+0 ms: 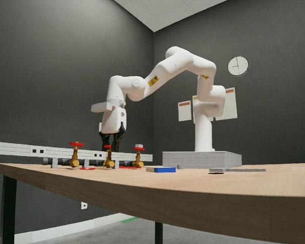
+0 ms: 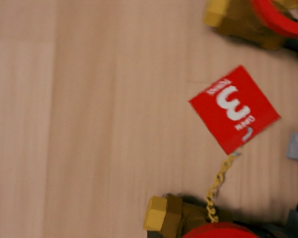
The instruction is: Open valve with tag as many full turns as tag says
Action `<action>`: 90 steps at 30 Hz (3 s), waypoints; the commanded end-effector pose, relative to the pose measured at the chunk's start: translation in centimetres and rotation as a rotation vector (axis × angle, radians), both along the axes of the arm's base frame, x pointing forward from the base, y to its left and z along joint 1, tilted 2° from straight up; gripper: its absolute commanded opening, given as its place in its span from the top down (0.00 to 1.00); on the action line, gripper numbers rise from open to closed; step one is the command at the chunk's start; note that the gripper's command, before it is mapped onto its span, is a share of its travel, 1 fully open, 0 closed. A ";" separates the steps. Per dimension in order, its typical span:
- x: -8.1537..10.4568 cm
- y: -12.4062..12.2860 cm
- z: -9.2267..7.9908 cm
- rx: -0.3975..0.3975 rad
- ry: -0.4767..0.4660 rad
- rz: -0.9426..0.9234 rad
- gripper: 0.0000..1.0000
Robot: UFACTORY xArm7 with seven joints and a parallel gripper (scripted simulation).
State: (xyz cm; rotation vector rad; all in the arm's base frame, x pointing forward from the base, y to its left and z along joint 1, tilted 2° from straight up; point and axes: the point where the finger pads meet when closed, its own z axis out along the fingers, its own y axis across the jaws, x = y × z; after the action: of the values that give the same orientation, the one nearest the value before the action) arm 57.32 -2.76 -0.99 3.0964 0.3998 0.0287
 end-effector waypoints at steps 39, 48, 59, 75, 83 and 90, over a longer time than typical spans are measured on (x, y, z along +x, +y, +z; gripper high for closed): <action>0.2 0.0 0.2 -0.021 -0.024 1.428 0.00; 0.2 0.0 0.2 -0.021 -0.024 1.428 0.00; 0.2 0.0 0.2 -0.021 -0.024 1.428 0.00; 0.2 0.0 0.2 -0.011 -0.025 1.187 0.00; 0.2 0.0 0.2 0.008 -0.032 0.763 0.00; 0.2 0.0 0.2 0.027 -0.046 0.438 0.00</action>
State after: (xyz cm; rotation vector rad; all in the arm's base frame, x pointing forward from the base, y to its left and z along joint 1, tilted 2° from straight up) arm 57.37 -2.72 -0.94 2.8141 1.4076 0.1260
